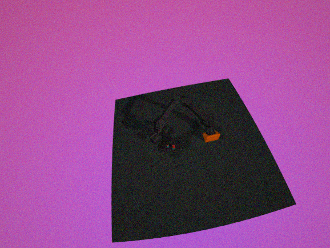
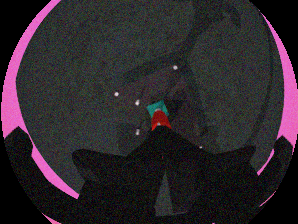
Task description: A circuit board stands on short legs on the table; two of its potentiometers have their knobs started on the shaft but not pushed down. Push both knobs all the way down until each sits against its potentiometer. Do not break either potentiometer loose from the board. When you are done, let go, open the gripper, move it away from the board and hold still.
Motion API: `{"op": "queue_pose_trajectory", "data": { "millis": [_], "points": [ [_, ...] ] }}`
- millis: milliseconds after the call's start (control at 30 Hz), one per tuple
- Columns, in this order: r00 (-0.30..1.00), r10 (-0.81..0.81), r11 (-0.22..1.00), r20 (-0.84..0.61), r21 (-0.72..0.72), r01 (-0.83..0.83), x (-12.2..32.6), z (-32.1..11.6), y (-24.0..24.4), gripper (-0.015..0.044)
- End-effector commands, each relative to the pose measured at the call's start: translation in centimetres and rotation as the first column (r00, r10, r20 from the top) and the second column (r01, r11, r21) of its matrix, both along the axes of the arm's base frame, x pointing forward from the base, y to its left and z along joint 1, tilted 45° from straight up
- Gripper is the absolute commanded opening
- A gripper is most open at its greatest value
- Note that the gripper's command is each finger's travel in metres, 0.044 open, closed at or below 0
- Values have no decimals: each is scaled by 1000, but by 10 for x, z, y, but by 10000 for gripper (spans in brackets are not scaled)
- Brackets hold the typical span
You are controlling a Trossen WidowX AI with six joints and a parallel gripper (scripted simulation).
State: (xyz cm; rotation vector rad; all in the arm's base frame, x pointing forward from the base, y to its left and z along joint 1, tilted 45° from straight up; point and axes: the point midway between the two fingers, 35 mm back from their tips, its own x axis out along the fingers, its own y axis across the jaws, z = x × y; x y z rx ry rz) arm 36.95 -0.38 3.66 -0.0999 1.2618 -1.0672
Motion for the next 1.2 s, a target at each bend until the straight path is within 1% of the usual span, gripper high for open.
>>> {"op": "queue_pose_trajectory", "data": {
  "millis": [0, 1167],
  "points": [
    [1000, -2, 1000, -3, -4, 2, -1, -2, -4, 0],
    [1000, -2, 1000, -3, -5, 2, -2, -13, -14, 0]
  ]
}}
